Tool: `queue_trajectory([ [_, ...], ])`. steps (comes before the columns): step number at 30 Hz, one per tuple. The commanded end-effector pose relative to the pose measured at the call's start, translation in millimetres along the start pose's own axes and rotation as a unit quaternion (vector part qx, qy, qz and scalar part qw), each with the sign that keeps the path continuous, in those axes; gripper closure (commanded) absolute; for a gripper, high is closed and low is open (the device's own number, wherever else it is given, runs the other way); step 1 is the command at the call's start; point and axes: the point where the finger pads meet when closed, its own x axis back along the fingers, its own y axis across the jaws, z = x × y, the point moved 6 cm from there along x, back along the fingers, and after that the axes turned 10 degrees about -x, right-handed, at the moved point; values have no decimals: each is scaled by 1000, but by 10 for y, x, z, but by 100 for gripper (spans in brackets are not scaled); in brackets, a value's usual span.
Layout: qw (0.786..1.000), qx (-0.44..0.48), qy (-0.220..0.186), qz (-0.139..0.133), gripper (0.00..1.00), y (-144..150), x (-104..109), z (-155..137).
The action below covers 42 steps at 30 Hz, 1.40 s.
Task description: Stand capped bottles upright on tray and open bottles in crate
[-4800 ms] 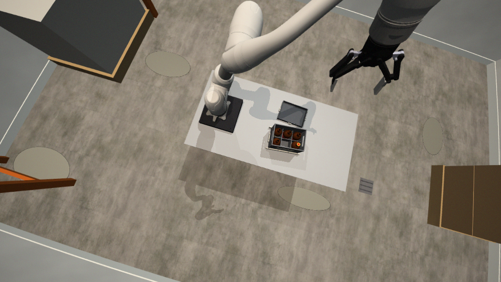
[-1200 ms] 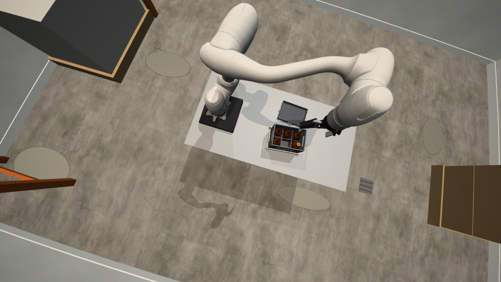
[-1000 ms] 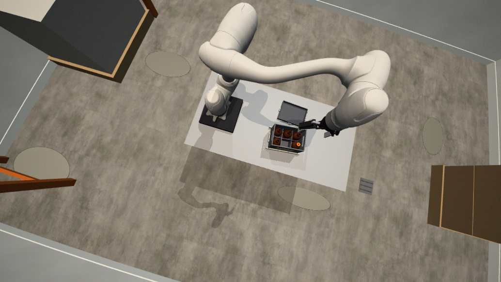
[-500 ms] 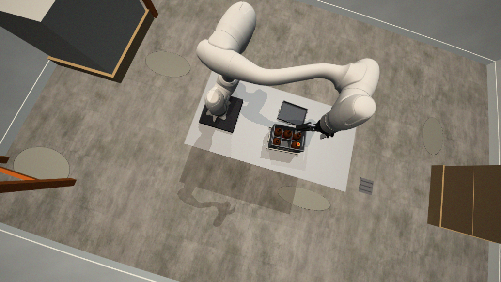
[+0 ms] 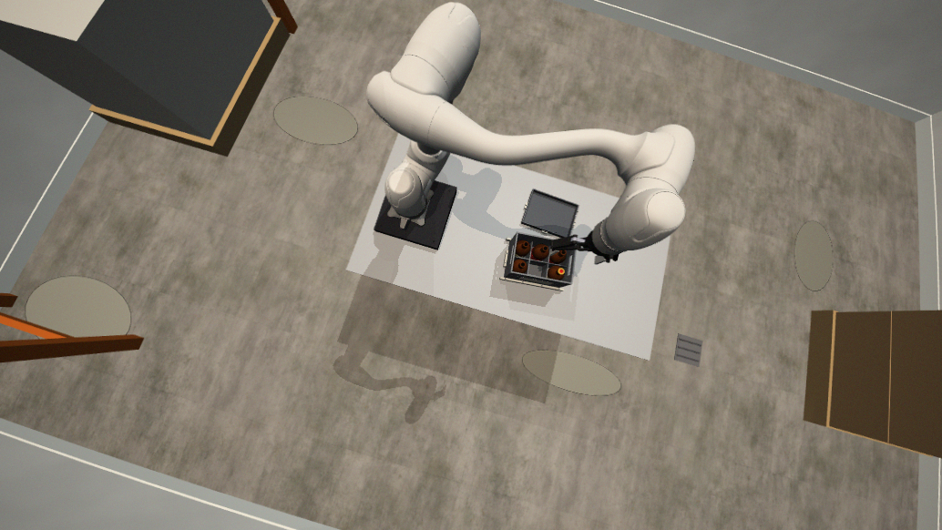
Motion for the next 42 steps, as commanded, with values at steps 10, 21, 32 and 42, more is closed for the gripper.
queue_trajectory([
  [10,1000,0,0,0,0,-1,-332,0],
  [21,1000,0,0,0,0,0,-629,0],
  [32,1000,0,0,0,0,0,-995,0],
  [42,1000,0,0,0,0,0,-1258,0],
])
